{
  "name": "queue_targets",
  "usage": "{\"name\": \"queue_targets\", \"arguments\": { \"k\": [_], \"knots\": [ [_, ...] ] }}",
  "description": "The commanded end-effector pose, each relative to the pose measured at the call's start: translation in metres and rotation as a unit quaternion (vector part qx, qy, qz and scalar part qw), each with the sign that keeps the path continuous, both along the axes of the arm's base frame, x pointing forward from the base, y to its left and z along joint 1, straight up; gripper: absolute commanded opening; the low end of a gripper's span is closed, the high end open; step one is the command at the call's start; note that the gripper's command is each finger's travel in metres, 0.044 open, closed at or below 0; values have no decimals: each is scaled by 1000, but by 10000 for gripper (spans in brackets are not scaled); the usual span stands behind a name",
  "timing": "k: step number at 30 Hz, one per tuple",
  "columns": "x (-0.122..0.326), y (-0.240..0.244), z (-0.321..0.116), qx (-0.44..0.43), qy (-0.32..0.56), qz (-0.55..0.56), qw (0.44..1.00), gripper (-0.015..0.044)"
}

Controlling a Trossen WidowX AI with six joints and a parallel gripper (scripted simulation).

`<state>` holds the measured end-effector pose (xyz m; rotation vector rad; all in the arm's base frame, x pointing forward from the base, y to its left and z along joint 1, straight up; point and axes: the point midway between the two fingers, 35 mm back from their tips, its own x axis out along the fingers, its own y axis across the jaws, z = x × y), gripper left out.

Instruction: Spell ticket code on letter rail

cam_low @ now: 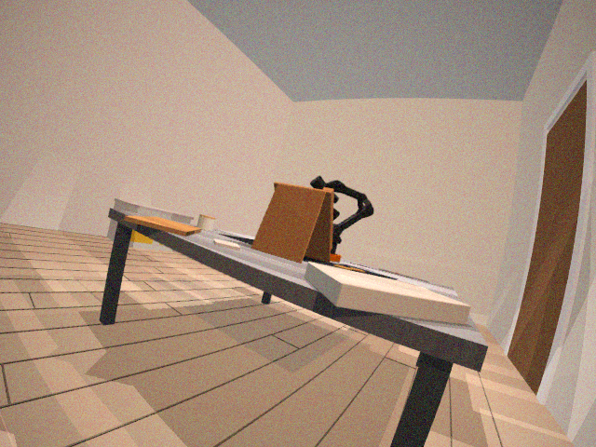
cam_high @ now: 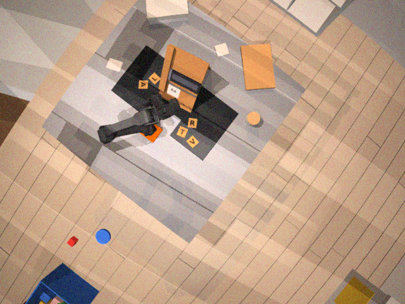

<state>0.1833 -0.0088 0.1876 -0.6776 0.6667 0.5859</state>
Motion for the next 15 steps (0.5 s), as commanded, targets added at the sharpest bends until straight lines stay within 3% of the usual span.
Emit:
{"name": "queue_targets", "arguments": {
  "k": [1,9,15],
  "knots": [
    [11,-17,44,-136,-60,213,966,440],
    [19,-30,76,-230,-141,372,888,440],
    [19,-31,78,-239,-149,385,879,440]
  ]
}}
